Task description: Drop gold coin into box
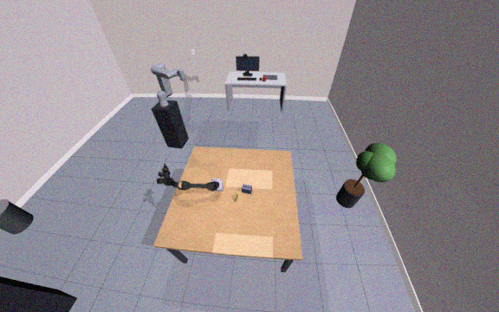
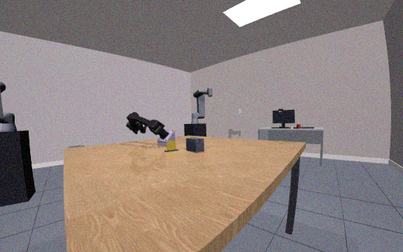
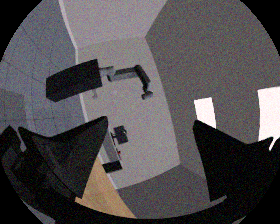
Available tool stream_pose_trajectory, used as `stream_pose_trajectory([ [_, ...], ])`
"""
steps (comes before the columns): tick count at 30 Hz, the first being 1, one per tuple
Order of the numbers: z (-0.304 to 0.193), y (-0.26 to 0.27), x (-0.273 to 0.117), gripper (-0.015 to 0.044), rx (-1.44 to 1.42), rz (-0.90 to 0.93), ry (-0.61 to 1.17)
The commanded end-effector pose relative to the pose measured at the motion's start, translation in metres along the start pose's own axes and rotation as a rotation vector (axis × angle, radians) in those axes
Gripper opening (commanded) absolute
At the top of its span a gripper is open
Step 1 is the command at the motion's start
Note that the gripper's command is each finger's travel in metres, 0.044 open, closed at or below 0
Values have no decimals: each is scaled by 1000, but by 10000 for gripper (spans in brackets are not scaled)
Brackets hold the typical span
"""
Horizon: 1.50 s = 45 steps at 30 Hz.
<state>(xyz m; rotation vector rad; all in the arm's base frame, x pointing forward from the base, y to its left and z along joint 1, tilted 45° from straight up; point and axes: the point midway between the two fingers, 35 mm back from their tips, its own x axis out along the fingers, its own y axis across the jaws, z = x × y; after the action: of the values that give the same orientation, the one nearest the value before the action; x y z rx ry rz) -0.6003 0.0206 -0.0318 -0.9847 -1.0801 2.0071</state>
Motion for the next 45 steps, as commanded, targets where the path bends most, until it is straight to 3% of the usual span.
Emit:
stream_pose_trajectory([
  [1, 1, 0, -1, 374, 2, 1, -2],
  [9, 38, -5, -47, 164, 136, 80, -115],
  [28, 125, -34, -227, 161, 550, 446, -427],
  [45, 143, -86, -424, 161, 827, 905, -623],
])
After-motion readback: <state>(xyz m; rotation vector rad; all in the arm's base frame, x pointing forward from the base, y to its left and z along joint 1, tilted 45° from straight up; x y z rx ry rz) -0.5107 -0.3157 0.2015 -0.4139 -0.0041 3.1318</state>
